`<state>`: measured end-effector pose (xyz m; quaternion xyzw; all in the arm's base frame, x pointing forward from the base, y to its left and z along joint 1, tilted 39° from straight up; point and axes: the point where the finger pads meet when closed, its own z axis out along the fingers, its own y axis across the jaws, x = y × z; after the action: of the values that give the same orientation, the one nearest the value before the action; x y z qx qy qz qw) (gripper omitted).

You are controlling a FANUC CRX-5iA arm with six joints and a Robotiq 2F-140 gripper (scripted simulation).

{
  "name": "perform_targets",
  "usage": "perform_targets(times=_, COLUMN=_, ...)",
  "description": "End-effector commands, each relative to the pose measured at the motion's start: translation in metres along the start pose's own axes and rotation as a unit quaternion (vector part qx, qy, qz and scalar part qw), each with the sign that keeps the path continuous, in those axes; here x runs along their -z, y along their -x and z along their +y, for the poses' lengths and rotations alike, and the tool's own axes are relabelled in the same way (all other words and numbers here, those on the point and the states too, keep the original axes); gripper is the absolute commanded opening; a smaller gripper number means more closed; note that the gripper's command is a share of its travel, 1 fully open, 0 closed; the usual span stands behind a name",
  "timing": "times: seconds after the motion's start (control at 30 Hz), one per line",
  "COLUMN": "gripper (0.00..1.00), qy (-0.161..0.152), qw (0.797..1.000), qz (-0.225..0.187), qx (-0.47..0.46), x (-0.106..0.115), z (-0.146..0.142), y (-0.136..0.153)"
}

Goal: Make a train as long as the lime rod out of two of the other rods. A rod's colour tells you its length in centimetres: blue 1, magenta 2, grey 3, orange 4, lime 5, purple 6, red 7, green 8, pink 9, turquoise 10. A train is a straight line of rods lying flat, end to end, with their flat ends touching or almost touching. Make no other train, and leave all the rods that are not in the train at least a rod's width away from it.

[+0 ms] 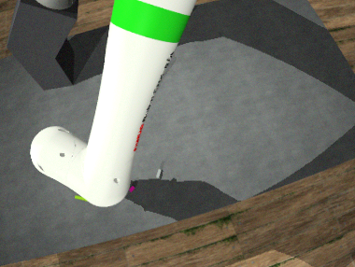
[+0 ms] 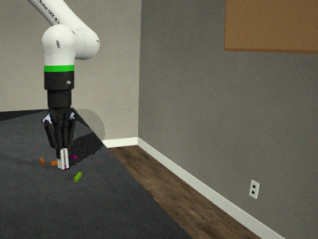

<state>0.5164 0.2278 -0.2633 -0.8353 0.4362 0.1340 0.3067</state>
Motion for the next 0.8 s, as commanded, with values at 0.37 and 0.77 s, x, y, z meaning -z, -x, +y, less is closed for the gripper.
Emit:
perform_targets(times=0.37, gripper=0.03, qy=0.000, qw=1.000, qz=0.000, qx=0.000, x=-0.0055, z=-0.0001, y=-0.0003)
perform_targets(times=0.77, gripper=0.03, qy=0.000, qw=1.000, qz=0.000, qx=0.000, x=-0.0055, z=-0.0001, y=-0.0003)
